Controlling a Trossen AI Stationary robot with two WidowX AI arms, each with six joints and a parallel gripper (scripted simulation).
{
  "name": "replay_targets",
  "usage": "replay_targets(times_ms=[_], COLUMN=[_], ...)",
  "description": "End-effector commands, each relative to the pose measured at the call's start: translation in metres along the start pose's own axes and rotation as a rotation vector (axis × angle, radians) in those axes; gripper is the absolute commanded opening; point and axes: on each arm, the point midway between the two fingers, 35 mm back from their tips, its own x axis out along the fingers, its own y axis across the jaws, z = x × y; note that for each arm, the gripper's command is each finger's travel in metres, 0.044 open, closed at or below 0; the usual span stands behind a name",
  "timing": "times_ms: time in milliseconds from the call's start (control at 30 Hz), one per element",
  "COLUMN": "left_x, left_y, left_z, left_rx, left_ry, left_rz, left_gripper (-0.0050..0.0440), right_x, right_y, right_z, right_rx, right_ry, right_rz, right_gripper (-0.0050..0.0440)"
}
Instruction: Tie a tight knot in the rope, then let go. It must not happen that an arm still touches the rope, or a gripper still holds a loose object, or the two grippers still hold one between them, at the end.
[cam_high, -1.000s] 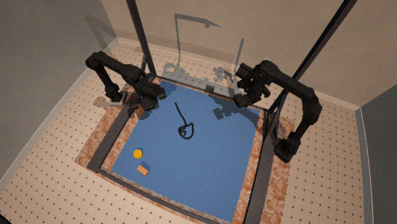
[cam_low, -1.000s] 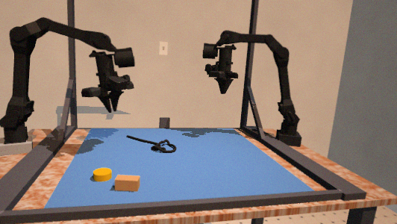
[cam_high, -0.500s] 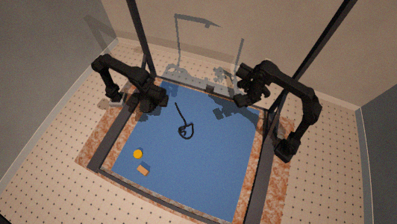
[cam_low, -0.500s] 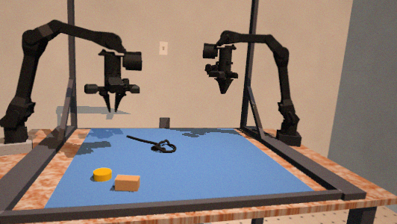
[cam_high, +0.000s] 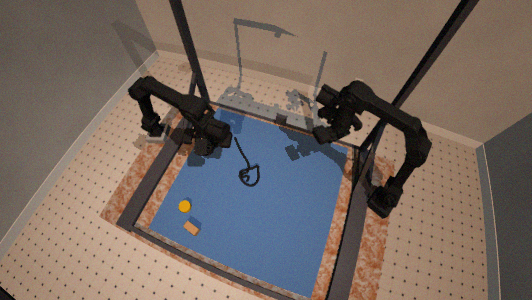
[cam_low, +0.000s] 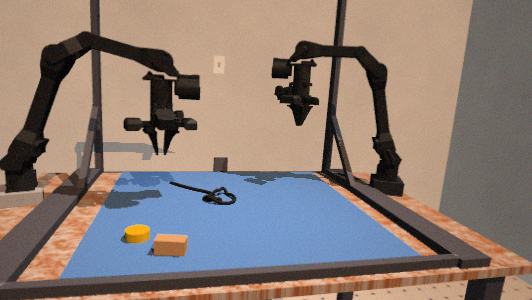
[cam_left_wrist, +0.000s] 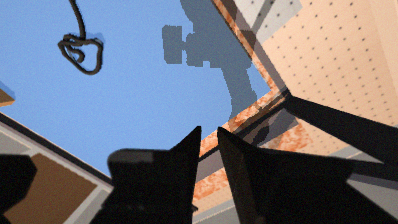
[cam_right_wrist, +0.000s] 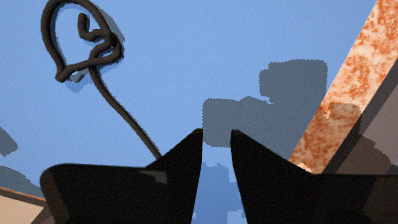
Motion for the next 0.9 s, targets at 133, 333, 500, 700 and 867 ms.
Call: replay_targets(times_ms=[133,333,500,700,867], left_x=[-0.008,-0.008,-0.008,-0.008,-0.008], left_y=[0.000,0.000,0.000,0.000,0.000], left_z=[-0.002,-0.002,-0.002,-0.002,-0.002], left_rx=[-0.007,-0.007,-0.007,-0.007,-0.007], left_ry=[-0.023,-0.023,-0.023,-0.023,-0.023], left_rz=[0.015,0.015,0.015,0.015,0.015], left_gripper=[0.0085,0.0085,0.0085,0.0085,0.0085], right_x=[-0.003,0.003,0.005,0.009,0.014], right_y=[0.016,0.027,0.032,0.041,0.051], right_z=[0.007,0.012,0.014,0.017,0.021], right_rx=[0.003,0.003,0.003,0.003,0.003], right_ry=[-0.014,-0.014,-0.014,-0.014,-0.015], right_rz=[0.027,0.028,0.028,0.029,0.029], right_gripper=[0.0085,0.0085,0.0085,0.0085,0.0085])
